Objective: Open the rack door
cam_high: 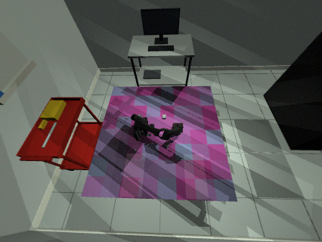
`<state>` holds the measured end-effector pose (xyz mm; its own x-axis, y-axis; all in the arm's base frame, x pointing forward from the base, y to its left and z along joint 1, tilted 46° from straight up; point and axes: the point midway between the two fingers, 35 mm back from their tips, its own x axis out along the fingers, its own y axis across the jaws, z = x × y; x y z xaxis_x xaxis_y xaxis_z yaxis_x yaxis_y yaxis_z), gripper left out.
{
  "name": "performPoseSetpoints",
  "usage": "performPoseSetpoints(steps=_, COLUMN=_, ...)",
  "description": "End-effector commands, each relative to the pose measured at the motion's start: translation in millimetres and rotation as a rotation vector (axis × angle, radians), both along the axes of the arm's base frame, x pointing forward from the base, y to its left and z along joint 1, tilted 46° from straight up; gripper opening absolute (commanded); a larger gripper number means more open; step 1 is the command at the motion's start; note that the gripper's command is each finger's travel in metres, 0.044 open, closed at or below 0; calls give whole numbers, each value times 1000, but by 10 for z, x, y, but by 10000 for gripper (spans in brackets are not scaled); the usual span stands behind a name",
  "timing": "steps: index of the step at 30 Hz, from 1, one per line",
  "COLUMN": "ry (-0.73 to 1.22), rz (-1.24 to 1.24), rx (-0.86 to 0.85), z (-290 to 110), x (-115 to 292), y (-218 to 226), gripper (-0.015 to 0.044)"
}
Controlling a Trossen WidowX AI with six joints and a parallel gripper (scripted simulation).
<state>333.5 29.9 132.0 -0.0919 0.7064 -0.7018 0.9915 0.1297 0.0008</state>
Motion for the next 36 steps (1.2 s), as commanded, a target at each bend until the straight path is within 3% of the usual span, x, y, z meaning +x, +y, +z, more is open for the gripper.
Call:
performPoseSetpoints(steps=1, ry=-63, rz=58, rx=2, z=-14, x=-36, y=-21, gripper=16)
performPoseSetpoints(steps=36, ry=-458, rz=456, rx=51, z=-281, x=-496, y=-343, gripper=16)
